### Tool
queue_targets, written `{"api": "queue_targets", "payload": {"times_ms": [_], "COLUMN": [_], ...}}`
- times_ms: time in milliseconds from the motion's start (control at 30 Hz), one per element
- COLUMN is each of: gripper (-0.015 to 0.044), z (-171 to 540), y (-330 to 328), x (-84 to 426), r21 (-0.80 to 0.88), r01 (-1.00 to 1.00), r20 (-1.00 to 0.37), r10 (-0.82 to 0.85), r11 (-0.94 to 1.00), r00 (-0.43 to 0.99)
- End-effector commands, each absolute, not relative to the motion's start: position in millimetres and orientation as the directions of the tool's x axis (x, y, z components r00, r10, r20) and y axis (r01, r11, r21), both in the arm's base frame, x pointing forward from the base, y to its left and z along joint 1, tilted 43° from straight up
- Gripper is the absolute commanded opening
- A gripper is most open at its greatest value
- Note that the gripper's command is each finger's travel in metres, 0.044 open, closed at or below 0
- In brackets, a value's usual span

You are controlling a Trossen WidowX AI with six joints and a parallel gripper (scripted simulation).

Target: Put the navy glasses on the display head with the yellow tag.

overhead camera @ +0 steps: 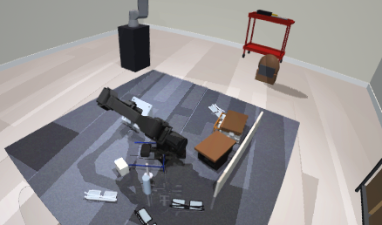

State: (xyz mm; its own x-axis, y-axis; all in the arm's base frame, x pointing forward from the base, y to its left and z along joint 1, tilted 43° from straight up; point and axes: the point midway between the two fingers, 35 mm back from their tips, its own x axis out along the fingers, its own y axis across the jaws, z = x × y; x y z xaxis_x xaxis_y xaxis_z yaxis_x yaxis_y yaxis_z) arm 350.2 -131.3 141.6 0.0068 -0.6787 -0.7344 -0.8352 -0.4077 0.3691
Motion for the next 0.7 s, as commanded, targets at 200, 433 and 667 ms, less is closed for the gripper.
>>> {"api": "queue_targets", "payload": {"times_ms": [200,433,667], "gripper": [0.0000,0.0000,0.0000], "z": [139.5,140.5,141.0], "y": [-130.2,-131.3,-131.8], "x": [348.8,349.6,350.1], "r21": [0.370,0.370,0.370], "r01": [-0.836,-0.836,-0.836], "r20": [-0.735,-0.735,-0.735], "r10": [-0.678,-0.678,-0.678], "r11": [-0.405,-0.405,-0.405], "r00": [0.003,0.003,0.003]}}
